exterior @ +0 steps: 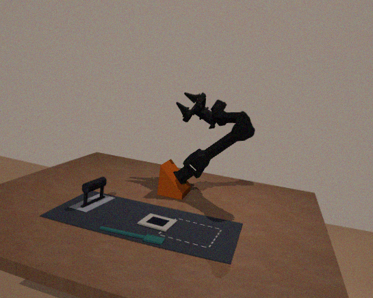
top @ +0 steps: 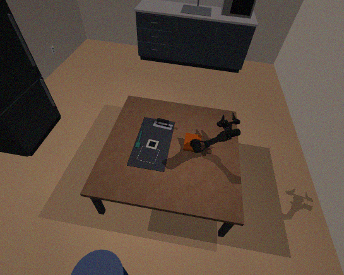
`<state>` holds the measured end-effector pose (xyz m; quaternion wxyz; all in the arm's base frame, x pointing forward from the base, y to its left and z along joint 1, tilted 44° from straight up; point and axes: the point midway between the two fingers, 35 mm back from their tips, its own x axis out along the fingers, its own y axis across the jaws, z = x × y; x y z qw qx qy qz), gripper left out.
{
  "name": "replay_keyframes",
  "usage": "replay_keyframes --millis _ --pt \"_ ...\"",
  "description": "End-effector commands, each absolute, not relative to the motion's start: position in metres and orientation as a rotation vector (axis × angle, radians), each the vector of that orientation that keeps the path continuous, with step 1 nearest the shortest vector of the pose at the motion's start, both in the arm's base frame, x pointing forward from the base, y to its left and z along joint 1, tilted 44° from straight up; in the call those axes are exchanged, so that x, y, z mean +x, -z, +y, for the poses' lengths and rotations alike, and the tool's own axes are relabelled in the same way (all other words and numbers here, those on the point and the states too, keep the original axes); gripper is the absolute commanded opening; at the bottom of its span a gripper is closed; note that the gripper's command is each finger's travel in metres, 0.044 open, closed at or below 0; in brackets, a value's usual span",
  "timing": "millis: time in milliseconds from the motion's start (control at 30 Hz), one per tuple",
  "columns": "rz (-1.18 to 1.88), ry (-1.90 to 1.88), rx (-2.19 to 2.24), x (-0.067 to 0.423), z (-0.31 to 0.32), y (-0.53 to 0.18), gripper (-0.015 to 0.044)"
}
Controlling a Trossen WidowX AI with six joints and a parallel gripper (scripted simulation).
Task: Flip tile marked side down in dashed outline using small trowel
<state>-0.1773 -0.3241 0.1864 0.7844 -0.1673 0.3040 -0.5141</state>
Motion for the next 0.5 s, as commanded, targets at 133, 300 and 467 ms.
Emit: replay_keyframes --millis 133,300,467 --pt "0.656 1.109 -0.361 -0.1773 -0.3241 -0.1864 0.0269" --pt "0.656 1.109 -0.361 -0.1773 -0.3241 -0.1865 0.0138" --pt "0.656 1.109 -0.361 -0.1773 -0.3241 -0.1865 0.0100"
